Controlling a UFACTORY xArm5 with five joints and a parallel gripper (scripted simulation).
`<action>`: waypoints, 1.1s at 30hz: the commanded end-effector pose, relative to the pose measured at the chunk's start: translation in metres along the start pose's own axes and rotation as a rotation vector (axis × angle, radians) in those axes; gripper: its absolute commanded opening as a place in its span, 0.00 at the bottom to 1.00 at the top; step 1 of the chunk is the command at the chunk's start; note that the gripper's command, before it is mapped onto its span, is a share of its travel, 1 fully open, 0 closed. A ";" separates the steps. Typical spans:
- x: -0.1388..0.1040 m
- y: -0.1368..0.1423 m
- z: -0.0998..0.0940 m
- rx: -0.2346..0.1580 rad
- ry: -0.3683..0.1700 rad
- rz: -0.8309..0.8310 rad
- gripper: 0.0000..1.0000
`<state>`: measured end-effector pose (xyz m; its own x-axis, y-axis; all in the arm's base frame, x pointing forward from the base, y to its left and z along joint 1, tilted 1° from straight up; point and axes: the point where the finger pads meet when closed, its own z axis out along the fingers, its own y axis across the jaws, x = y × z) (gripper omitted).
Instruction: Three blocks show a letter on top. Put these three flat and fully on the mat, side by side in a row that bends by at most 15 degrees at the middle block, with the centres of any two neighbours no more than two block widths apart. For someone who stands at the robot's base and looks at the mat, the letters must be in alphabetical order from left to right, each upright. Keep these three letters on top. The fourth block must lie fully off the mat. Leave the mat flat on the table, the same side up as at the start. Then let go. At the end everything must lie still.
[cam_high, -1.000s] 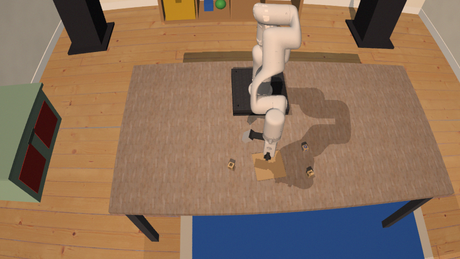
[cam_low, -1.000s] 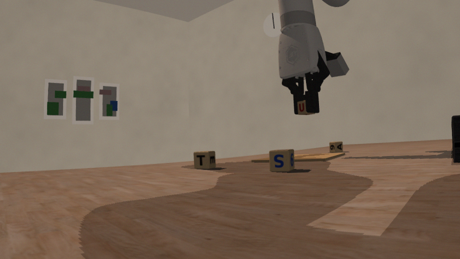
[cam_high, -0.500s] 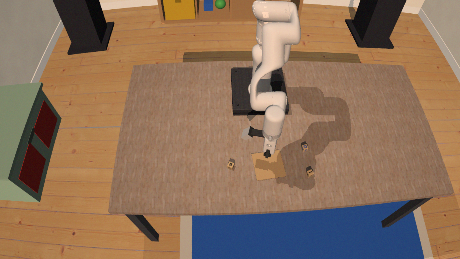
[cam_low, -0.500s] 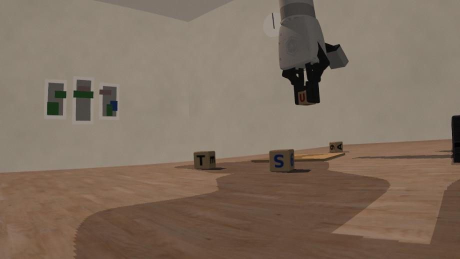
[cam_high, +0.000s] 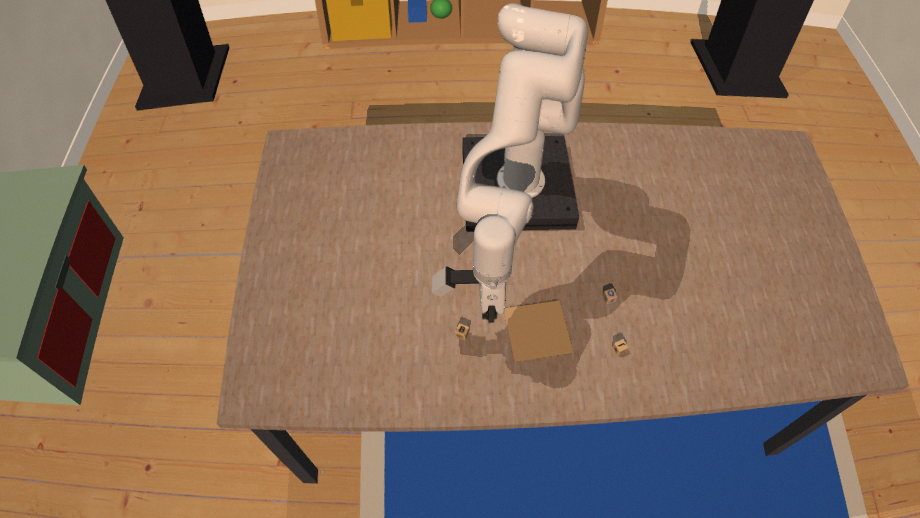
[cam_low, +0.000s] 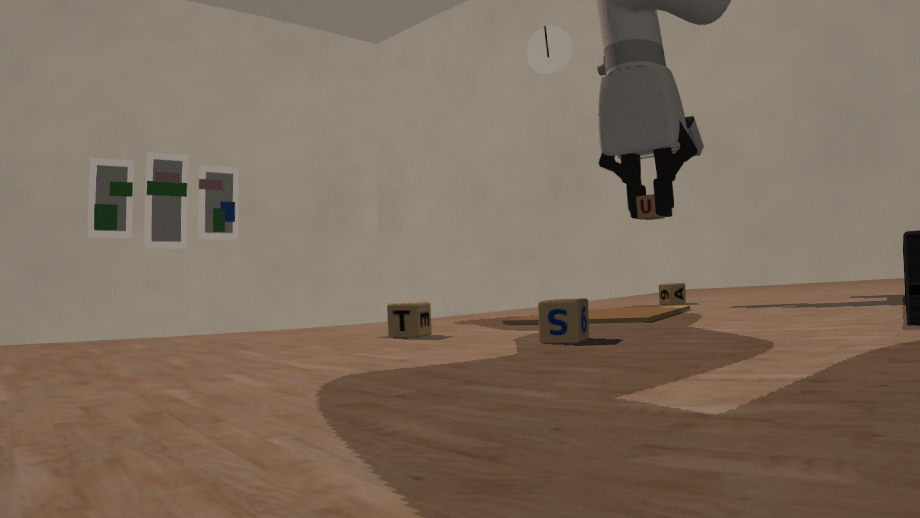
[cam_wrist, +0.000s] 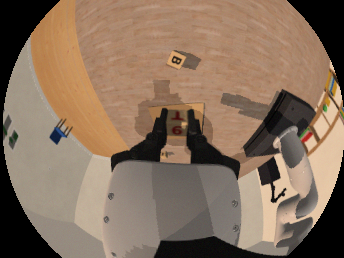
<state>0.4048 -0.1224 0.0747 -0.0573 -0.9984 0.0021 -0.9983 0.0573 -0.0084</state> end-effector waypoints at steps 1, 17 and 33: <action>0.005 -0.003 -0.001 0.000 0.000 -0.023 0.21; 0.005 -0.003 0.012 0.001 0.000 -0.023 0.21; 0.007 -0.004 0.076 0.001 0.000 -0.023 0.21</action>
<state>0.4055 -0.1281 0.0162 -0.0341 -0.9994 0.0013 -0.9994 0.0341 -0.0047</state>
